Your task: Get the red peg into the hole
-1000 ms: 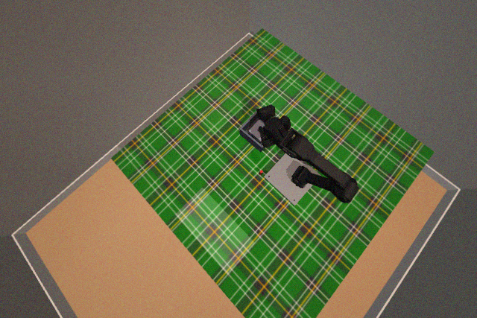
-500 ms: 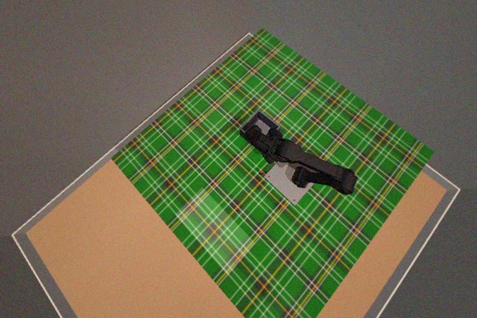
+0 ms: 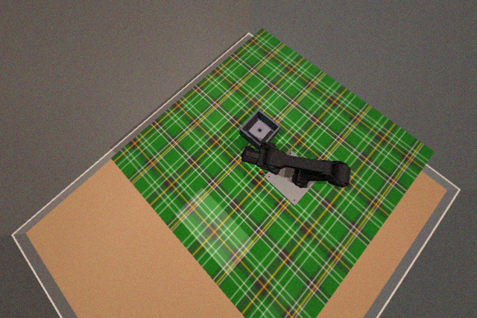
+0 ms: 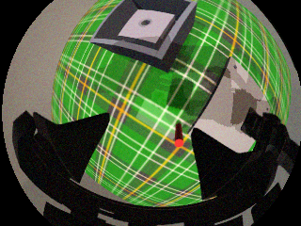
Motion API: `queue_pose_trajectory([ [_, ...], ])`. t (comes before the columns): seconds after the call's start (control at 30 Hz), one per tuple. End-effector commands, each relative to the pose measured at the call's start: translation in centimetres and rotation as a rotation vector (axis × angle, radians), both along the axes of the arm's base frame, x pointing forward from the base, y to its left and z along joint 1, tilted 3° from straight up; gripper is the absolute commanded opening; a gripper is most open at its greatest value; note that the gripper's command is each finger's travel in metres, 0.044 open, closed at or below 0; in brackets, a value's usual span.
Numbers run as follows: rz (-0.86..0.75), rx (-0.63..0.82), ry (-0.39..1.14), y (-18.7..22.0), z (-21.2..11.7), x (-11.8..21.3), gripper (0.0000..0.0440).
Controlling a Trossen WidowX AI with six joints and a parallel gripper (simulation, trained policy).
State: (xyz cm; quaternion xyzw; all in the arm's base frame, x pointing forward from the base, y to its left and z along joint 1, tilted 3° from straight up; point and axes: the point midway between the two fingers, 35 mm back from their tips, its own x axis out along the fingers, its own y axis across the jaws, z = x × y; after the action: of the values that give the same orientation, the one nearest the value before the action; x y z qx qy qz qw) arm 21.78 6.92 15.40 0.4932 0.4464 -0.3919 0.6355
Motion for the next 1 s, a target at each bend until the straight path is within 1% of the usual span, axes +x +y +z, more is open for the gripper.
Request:
queue_pose_trajectory([
  [0.0, 0.066, -0.018, 0.058, 0.8, -1.7, -0.8, 0.0440],
  [0.23, 0.153, -0.030, 0.093, 1.9, -5.1, -1.3, 0.0440],
  [0.47, 0.195, -0.022, 0.094, 2.7, -8.4, -1.5, 0.0440],
  [0.53, 0.200, -0.019, 0.096, 2.8, -9.1, -1.6, 0.0434],
  [0.57, 0.202, -0.017, 0.098, 2.8, -9.4, -1.6, 0.0424],
  [0.63, 0.202, -0.012, 0.106, 2.9, -9.9, -1.8, 0.0381],
  [0.97, 0.241, 0.030, 0.172, 3.0, -10.4, -2.6, 0.0119],
])
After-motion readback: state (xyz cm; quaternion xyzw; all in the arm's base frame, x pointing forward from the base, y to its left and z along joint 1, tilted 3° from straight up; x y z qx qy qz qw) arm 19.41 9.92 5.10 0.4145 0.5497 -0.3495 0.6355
